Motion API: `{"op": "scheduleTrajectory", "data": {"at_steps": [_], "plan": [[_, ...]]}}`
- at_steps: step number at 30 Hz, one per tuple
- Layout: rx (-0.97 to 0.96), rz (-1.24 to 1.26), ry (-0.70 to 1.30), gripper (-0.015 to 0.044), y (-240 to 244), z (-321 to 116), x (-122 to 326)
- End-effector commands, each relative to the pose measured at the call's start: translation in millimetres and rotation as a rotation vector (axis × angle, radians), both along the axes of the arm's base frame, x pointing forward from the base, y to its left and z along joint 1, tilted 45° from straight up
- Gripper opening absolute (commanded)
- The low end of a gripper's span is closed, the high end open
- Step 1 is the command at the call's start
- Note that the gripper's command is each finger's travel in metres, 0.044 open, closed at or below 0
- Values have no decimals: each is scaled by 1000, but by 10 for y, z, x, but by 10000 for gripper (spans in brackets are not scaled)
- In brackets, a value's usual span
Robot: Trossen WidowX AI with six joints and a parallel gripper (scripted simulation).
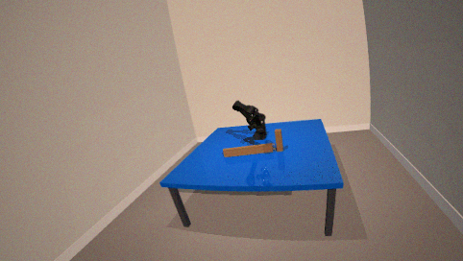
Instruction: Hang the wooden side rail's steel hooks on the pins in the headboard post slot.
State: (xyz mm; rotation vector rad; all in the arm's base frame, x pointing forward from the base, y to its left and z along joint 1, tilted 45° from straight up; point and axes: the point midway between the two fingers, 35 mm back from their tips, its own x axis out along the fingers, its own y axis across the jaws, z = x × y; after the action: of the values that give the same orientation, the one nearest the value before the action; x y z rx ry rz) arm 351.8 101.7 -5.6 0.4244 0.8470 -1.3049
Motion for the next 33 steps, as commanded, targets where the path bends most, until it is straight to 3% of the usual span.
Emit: {"op": "scheduleTrajectory", "data": {"at_steps": [1,33], "plan": [[-47,-116,-109,440,9,62,75],[-49,-116,-110,440,-396,-344,100]]}}
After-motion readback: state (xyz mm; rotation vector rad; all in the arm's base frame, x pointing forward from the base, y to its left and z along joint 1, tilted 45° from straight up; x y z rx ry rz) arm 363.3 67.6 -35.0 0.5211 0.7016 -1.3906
